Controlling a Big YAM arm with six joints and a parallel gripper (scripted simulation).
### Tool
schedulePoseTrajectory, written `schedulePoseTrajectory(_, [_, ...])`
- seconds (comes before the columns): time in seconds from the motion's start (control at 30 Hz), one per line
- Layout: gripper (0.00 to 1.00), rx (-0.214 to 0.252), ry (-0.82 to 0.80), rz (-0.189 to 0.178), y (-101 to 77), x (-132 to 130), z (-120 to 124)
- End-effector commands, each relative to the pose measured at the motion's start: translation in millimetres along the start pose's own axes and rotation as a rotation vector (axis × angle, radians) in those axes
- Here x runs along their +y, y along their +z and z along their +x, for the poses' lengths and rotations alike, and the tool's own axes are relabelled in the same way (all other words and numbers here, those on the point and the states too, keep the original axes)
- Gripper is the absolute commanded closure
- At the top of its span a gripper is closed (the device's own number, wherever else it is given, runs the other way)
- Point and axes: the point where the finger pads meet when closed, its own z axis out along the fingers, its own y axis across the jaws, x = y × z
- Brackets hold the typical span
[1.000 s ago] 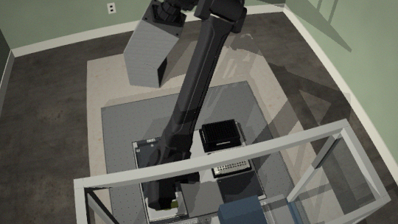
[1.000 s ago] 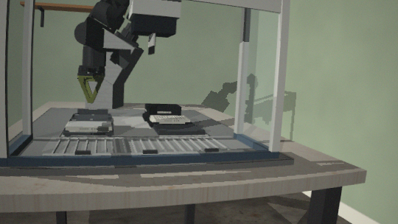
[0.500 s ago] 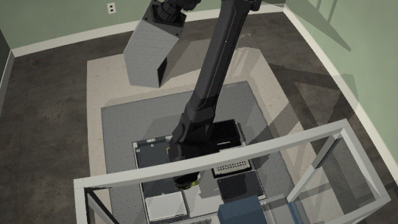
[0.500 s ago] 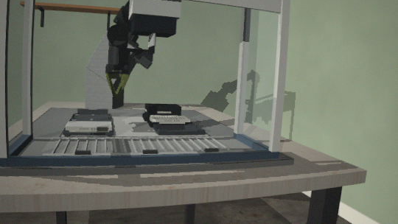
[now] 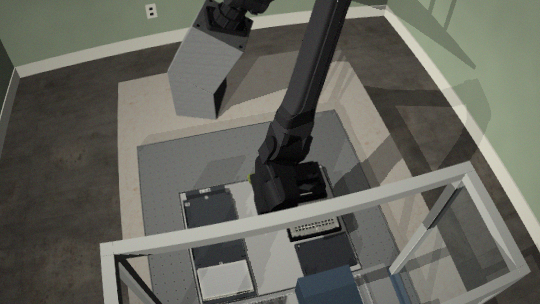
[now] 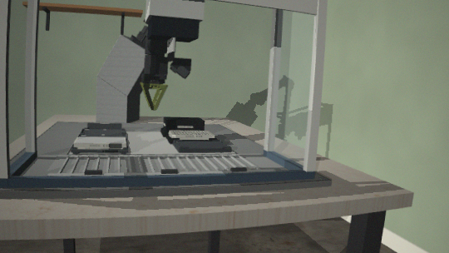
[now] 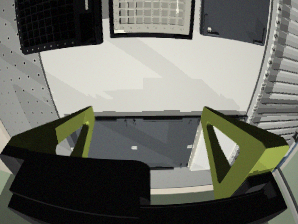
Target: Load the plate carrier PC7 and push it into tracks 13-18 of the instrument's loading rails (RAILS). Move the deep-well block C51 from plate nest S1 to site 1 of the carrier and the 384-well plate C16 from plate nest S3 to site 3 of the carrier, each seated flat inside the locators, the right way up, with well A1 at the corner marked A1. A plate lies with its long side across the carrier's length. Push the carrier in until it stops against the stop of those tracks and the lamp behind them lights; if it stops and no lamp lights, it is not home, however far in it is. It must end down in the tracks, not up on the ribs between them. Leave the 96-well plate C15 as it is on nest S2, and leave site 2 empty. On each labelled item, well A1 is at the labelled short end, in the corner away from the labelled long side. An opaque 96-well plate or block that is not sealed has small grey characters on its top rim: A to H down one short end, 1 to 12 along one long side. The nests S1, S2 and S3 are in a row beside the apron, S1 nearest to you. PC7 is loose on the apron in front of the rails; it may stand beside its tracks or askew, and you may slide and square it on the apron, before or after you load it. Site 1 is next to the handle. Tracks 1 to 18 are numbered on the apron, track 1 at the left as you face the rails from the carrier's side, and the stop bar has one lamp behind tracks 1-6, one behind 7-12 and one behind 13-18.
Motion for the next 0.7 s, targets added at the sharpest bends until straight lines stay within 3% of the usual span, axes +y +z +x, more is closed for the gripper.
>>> schedulePoseTrajectory(0.0, [0.00, -0.007, 0.002, 0.036, -11.5, 2.6, -23.9])
schedulePoseTrajectory(0.67, [0.00, -0.014, 0.005, 0.032, -11.8, 87.8, -110.8])
